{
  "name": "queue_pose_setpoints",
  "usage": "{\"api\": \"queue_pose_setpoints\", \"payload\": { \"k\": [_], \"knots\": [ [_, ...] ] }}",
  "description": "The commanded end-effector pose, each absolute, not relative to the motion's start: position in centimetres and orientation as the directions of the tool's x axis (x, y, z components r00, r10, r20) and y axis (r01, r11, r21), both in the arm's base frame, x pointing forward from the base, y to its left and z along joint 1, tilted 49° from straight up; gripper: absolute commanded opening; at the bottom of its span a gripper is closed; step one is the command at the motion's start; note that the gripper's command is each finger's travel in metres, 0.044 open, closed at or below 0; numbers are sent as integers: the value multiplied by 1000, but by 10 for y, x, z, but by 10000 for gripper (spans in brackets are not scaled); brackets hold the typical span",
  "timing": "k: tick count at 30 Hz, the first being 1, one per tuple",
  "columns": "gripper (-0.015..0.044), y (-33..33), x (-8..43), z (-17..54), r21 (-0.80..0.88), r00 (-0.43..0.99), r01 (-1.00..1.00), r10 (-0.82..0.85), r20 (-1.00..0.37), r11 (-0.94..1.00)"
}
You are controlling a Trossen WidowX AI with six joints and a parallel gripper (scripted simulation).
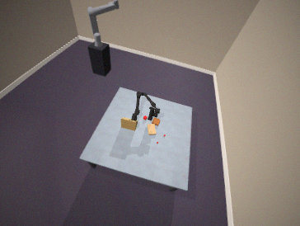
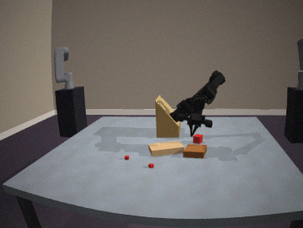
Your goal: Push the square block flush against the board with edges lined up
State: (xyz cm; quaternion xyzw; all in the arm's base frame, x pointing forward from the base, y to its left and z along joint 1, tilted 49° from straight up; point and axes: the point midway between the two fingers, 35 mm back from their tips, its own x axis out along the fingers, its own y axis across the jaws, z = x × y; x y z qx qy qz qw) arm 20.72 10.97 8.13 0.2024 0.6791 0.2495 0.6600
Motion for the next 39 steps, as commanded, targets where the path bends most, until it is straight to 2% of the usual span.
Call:
{"api": "queue_pose_setpoints", "payload": {
  "k": [1, 13, 18, 24, 39],
  "knots": [
    [0, 109, 199, 81, 632, -62, 50, 634, -771, 773],
    [0, 107, 178, 85, 658, -81, 399, 740, -668, 638],
    [0, 109, 178, 83, 658, -81, 401, 739, -668, 638],
    [0, 148, 171, 51, 656, -80, 437, 753, -654, 616],
    [0, 155, 159, 58, 652, -82, 437, 749, -657, 620]
  ]
}}
